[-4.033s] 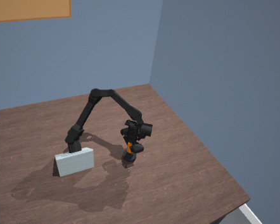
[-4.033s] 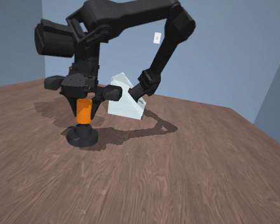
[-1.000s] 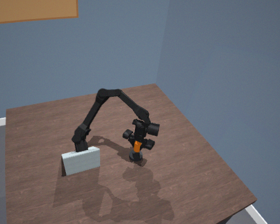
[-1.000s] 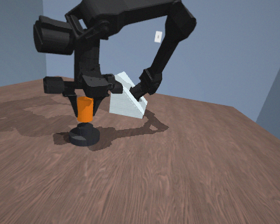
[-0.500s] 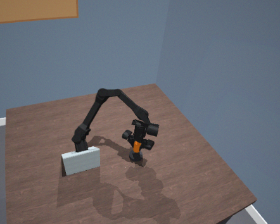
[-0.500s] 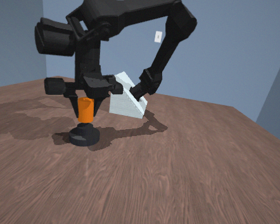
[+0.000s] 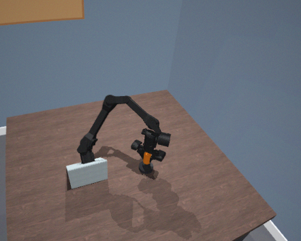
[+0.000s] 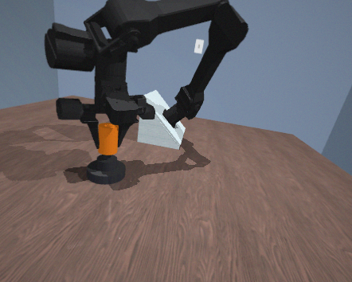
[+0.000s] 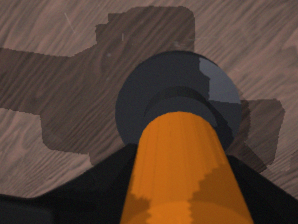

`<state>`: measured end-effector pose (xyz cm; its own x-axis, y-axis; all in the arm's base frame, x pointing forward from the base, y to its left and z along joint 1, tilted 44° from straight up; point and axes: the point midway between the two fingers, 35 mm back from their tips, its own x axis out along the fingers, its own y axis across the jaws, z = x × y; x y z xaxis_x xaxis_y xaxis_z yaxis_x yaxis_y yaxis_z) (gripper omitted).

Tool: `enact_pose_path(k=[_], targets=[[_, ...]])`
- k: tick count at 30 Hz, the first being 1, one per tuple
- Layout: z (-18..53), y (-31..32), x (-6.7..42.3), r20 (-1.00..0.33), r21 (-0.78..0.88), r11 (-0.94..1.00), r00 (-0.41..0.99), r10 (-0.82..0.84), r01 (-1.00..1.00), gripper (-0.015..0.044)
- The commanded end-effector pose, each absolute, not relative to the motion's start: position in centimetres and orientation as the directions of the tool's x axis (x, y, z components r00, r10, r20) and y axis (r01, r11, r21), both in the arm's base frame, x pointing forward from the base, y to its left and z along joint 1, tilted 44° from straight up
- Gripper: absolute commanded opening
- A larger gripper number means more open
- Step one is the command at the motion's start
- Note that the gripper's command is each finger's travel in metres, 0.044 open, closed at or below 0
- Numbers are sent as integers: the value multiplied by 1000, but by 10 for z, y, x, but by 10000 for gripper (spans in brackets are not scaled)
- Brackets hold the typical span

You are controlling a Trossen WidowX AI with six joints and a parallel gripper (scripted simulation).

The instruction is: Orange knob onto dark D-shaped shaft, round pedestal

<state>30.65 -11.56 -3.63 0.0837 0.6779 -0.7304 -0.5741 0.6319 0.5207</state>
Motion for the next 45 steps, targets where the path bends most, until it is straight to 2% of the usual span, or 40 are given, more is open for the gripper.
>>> enact_pose_path(k=[1,45], targets=[[-36,-115,307,-729,515,628,87,679,-584,0],[-35,-121,311,-730,497,613,87,678,-614,0]])
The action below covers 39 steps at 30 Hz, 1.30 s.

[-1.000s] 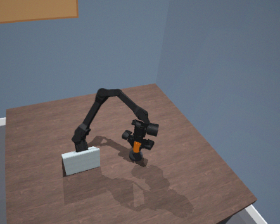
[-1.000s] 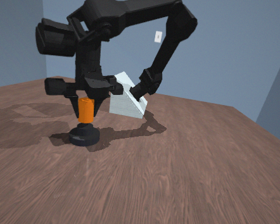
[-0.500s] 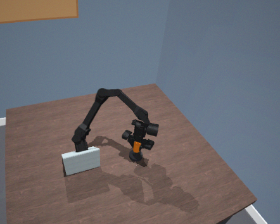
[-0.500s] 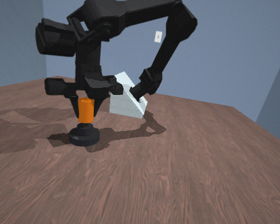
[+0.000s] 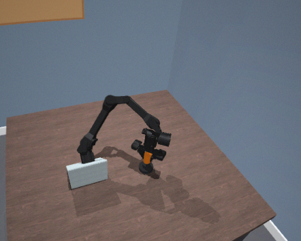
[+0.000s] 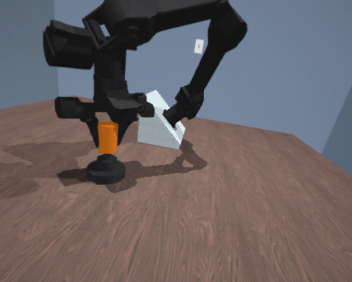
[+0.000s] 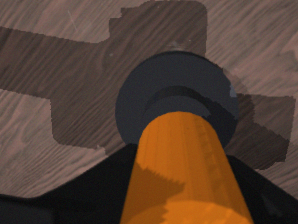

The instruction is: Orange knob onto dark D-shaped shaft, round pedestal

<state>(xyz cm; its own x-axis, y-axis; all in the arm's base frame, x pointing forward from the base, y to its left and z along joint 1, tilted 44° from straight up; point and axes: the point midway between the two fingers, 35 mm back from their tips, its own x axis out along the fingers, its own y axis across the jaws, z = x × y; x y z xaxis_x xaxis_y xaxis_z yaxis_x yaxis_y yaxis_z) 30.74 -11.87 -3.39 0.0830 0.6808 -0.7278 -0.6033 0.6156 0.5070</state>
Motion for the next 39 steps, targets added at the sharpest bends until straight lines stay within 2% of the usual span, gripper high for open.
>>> enact_pose_path(k=[1,39], targets=[[-35,-121,311,-730,497,613,87,678,-614,0],[-34,-115,304,-729,472,591,86,679,-654,0]])
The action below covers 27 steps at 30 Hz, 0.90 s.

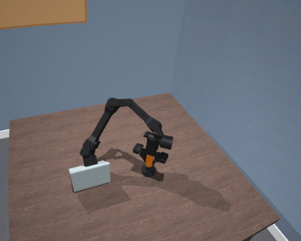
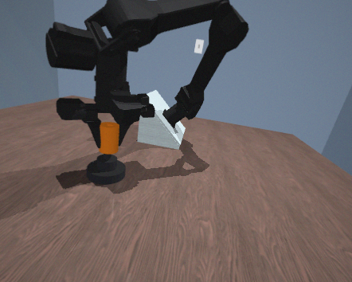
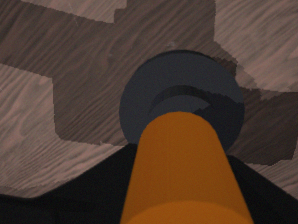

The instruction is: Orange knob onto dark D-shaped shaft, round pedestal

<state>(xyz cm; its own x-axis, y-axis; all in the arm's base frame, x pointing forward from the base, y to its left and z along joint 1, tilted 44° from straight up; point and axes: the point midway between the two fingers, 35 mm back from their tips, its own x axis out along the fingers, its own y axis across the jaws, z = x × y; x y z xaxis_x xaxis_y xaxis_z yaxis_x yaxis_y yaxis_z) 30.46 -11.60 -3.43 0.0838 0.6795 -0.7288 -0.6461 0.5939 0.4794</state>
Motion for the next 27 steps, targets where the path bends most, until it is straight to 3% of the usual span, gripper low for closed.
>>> enact_pose_path(k=[1,27], targets=[[-35,-115,305,-729,472,591,86,679,-654,0],[-33,-121,309,-730,447,569,87,678,-691,0]])
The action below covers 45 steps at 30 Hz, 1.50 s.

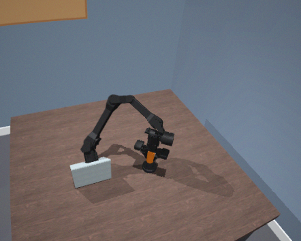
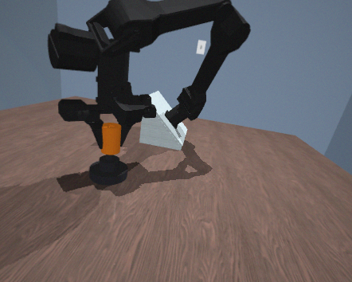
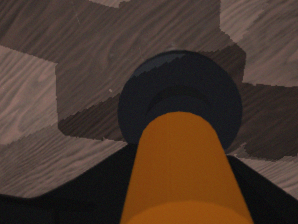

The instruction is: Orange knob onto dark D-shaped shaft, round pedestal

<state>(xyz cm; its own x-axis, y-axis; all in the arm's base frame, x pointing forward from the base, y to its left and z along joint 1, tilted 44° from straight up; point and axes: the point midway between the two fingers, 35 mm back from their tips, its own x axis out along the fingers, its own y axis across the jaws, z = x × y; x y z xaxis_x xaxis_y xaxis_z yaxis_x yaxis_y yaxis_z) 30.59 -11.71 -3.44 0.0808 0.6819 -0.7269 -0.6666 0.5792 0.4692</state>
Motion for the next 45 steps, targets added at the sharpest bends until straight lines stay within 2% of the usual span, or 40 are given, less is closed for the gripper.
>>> enact_pose_path(k=[1,45], targets=[[-33,-122,309,-730,446,568,87,678,-692,0],[-37,-115,308,-729,428,551,87,679,-716,0]])
